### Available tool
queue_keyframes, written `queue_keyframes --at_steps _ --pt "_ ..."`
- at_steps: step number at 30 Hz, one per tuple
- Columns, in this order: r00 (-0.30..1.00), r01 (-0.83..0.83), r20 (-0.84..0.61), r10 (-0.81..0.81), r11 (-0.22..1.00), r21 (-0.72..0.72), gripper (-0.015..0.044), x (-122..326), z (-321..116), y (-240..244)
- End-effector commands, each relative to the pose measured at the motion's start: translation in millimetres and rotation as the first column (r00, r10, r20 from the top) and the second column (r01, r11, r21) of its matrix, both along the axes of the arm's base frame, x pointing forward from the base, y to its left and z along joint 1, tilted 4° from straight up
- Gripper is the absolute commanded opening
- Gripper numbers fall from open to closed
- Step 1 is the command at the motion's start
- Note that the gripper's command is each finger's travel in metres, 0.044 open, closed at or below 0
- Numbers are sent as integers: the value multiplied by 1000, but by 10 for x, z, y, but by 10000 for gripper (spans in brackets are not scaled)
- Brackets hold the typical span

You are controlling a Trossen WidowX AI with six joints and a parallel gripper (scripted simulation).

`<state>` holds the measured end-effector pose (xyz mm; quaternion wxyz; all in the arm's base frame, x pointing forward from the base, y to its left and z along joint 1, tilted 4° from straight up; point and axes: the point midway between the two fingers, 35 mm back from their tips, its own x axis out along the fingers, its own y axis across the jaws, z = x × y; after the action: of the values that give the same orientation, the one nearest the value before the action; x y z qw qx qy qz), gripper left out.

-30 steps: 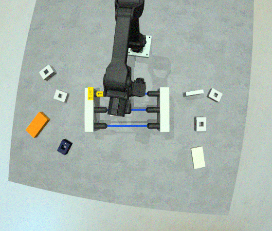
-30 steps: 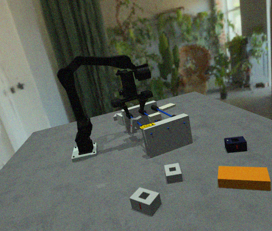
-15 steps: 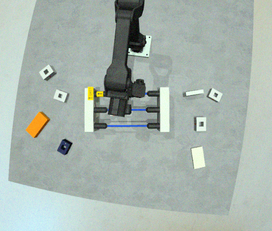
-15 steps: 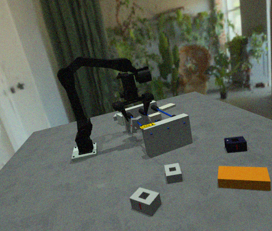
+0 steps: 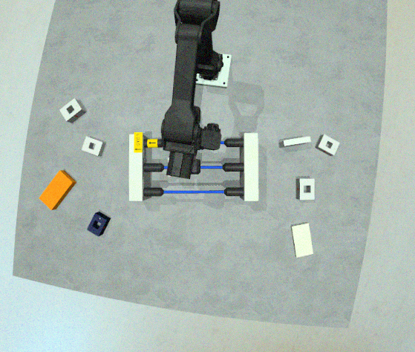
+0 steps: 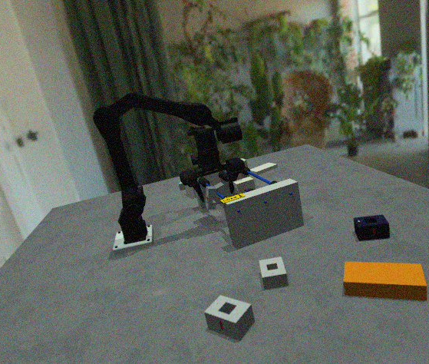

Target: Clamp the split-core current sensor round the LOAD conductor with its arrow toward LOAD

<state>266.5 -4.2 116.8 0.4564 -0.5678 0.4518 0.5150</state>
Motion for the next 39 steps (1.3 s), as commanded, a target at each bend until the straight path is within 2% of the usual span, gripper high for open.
queue_keyframes --at_steps 1,11,34,39 --pt "1000 -2 -4 2 1000 -6 440 1 -76 -14" --pt "1000 -2 -4 2 1000 -6 440 4 -212 -18" --pt "1000 0 -1 0 1000 0 287 5 -169 -7" --pt "1000 0 -1 0 1000 0 155 5 -169 -7"
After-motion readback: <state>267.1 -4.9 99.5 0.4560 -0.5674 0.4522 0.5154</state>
